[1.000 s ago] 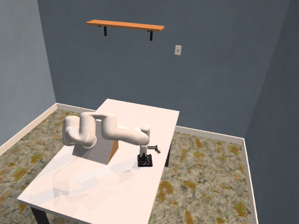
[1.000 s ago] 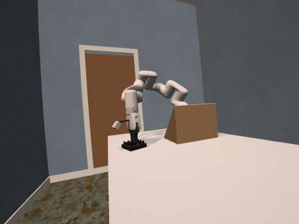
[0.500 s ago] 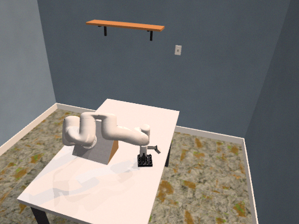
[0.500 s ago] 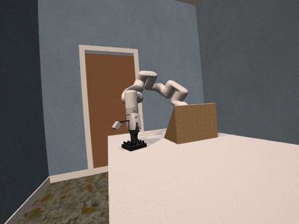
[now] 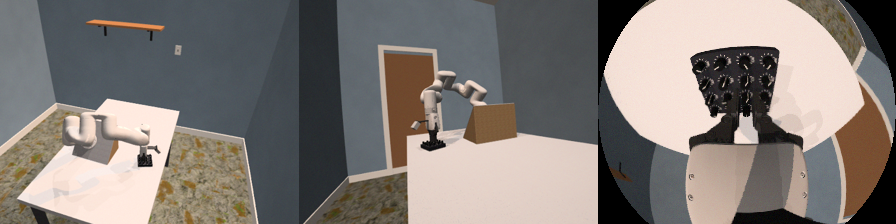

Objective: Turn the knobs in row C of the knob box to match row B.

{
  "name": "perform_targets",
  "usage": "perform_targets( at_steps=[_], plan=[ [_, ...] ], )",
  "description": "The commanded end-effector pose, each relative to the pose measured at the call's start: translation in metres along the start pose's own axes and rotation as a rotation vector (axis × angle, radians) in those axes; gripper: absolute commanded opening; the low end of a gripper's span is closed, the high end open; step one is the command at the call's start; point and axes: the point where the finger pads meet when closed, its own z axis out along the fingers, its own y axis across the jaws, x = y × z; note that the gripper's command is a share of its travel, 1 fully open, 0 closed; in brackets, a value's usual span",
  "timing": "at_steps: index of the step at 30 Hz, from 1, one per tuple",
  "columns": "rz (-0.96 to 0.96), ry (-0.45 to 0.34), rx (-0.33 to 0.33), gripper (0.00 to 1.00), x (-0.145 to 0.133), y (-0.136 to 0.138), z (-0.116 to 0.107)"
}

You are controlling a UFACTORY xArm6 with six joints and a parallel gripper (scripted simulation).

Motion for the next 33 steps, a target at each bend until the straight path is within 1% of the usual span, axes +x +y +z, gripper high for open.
perform_targets(
  at_steps=[1,9,10,33],
  plan=[
    [0.001,0.003,0.000,0.19,0.0012,0.0002,-0.0012],
    [0.001,0.003,0.000,0.19,0.0012,0.0002,-0.0012],
    [0.001,0.003,0.000,0.08,0.0012,0.0002,-0.0012],
    [0.001,0.003,0.000,0.08,0.0012,0.0002,-0.0012]
  ],
)
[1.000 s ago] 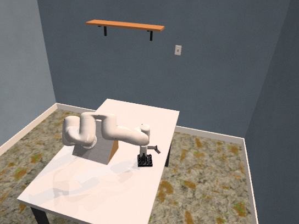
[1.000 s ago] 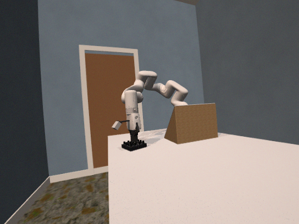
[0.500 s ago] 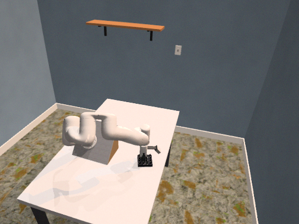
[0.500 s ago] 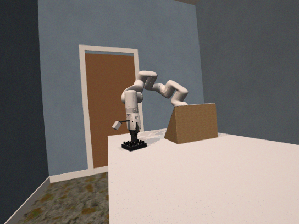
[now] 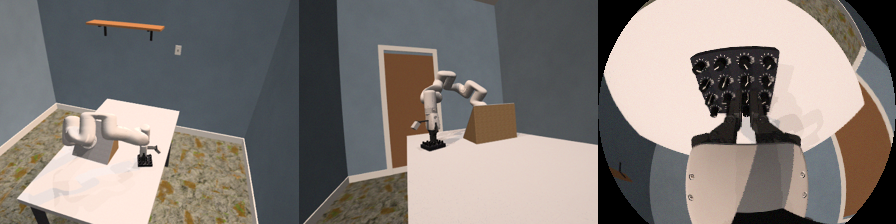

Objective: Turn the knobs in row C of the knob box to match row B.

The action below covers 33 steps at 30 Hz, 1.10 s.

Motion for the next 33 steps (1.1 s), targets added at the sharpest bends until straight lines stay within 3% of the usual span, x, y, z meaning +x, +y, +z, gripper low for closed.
perform_targets(
  at_steps=[1,33],
  plan=[
    [0.001,0.003,0.000,0.08,0.0012,0.0002,-0.0013],
    [-0.107,0.003,0.000,0.08,0.0011,0.0002,-0.0013]
  ],
)
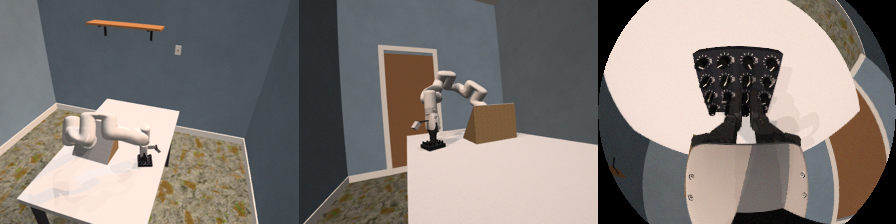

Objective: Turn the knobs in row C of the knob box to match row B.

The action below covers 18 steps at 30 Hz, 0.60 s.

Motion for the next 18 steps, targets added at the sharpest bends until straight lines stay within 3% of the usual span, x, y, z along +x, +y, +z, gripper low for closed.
perform_targets(
  at_steps=[1,18],
  plan=[
    [-0.031,0.003,0.000,0.08,0.0011,0.0003,-0.0013],
    [-0.286,0.003,0.000,0.08,0.0011,0.0003,-0.0013]
  ],
)
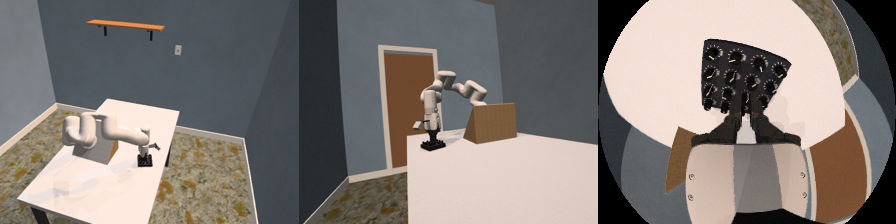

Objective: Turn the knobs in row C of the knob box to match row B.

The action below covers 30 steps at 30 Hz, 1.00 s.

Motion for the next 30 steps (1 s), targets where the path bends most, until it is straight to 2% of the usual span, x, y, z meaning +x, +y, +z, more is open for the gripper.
perform_targets(
  at_steps=[1,30],
  plan=[
    [-0.050,0.002,0.001,0.08,0.0010,0.0006,-0.0013],
    [-0.743,0.002,0.001,0.08,0.0010,0.0006,-0.0013]
  ],
)
